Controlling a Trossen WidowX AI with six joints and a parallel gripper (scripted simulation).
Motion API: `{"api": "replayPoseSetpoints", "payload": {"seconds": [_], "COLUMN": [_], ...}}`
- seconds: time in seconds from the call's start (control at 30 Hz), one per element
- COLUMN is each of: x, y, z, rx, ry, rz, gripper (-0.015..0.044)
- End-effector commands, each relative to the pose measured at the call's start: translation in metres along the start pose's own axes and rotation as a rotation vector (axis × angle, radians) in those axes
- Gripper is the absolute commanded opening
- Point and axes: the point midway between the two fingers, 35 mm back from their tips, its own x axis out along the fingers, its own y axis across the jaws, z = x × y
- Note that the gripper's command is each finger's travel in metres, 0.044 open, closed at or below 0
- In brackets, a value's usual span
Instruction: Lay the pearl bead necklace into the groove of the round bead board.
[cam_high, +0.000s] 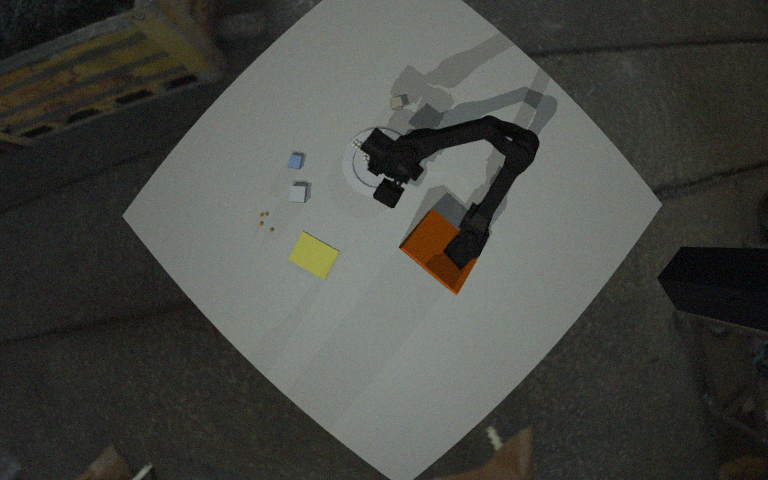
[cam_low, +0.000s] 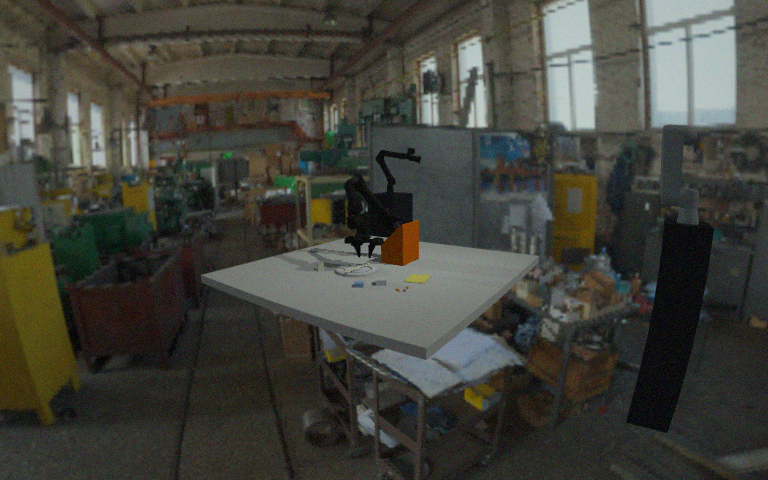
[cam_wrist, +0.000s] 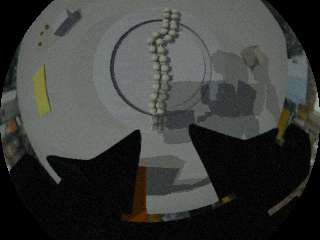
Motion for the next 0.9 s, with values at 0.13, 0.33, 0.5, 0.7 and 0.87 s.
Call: {"api": "replayPoseSetpoints", "payload": {"seconds": [0.13, 0.33, 0.5, 0.7, 0.87], "x": [0.003, 0.011, 0.02, 0.029, 0.036], "y": [-0.001, -0.001, -0.001, -0.001, -0.002], "z": [0.001, 0.001, 0.001, 0.0, -0.001], "rx": [0.0, -0.001, -0.003, -0.005, -0.006], "ry": [-0.007, -0.006, -0.005, -0.004, -0.003], "rz": [-0.001, -0.001, -0.002, -0.003, -0.005], "gripper": [0.025, 0.025, 0.025, 0.025, 0.025]}}
